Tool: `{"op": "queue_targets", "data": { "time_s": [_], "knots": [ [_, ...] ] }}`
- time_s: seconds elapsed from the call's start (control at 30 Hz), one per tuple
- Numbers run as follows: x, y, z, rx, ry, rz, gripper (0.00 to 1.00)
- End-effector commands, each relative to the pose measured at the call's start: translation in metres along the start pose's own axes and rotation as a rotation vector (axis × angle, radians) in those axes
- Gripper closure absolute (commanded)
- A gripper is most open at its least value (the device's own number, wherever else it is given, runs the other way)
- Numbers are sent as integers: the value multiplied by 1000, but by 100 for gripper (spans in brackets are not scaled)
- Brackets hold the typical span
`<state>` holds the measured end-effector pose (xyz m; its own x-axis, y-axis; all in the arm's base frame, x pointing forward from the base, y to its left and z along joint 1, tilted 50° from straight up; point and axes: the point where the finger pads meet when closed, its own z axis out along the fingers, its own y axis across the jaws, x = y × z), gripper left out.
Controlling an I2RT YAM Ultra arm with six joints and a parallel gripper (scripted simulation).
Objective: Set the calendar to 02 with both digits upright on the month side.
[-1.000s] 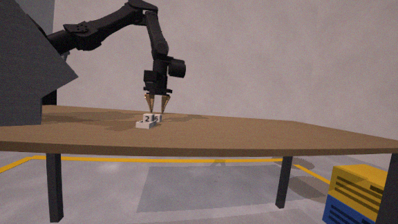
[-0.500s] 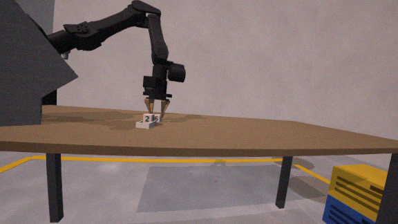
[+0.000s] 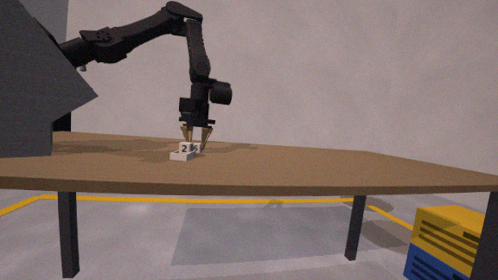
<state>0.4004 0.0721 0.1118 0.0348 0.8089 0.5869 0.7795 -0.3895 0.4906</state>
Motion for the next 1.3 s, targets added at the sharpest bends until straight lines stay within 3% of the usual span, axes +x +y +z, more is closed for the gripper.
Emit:
{"op": "queue_targets", "data": {
  "time_s": [0.0,0.97,1.0,1.27],
  "knots": [
    [1,5,-2,-14,-3,-3,55],
    [1,5,-2,-14,-3,-3,55],
    [1,5,-2,-14,-3,-3,74],
    [1,5,-2,-14,-3,-3,74]
  ]
}}
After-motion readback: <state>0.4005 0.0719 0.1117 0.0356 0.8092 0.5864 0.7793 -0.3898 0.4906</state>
